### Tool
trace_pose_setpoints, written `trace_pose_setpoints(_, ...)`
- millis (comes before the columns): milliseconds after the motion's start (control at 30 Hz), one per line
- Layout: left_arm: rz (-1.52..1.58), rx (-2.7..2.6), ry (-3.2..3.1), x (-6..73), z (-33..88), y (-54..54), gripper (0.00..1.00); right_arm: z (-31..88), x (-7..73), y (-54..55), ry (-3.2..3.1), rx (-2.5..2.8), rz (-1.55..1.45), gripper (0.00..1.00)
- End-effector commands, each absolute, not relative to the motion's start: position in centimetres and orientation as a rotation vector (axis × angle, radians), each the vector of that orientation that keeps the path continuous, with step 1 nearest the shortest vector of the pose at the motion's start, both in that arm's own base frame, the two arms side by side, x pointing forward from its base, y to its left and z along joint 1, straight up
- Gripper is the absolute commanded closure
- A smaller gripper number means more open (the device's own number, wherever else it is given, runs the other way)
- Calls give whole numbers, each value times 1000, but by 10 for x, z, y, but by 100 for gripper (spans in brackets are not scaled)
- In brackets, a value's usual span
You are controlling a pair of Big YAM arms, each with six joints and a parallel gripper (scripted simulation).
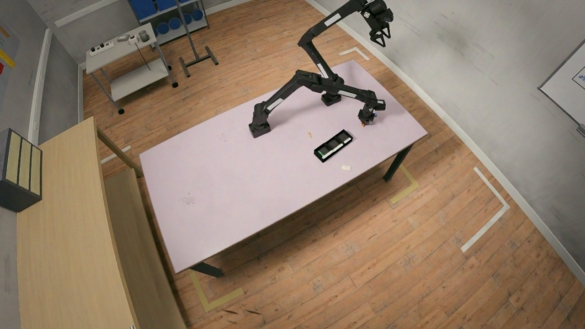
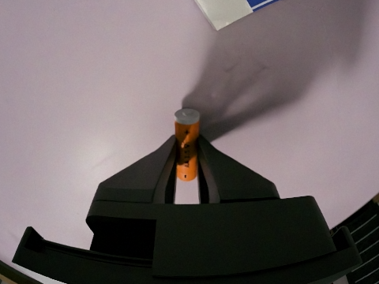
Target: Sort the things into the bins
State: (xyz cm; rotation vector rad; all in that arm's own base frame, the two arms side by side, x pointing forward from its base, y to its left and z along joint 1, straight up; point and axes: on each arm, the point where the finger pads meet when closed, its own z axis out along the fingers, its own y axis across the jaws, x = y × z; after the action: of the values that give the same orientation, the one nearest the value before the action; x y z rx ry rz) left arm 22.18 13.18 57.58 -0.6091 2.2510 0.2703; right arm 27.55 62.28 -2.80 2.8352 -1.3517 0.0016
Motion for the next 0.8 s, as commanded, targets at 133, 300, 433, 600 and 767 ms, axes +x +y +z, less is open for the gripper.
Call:
trace_pose_setpoints(133,279,-587,2192,211,603,121,0,19,294,640,-1386,2908,-4,91)
trace_pose_setpoints(300,279,-587,2192,211,603,121,0,37,294,640,-1387,2910,-4,91)
trace_pose_setpoints(433,279,-587,2192,211,603,121,0,30,292,636,-1374,2883,-3,91)
trace_pose_setpoints(600,279,-587,2192,211,603,121,0,59,293,637,-1382,2899,-4,91)
trace_pose_setpoints(767,279,-587,2192,211,603,121,0,56,292,635,-1373,2881,-3,91)
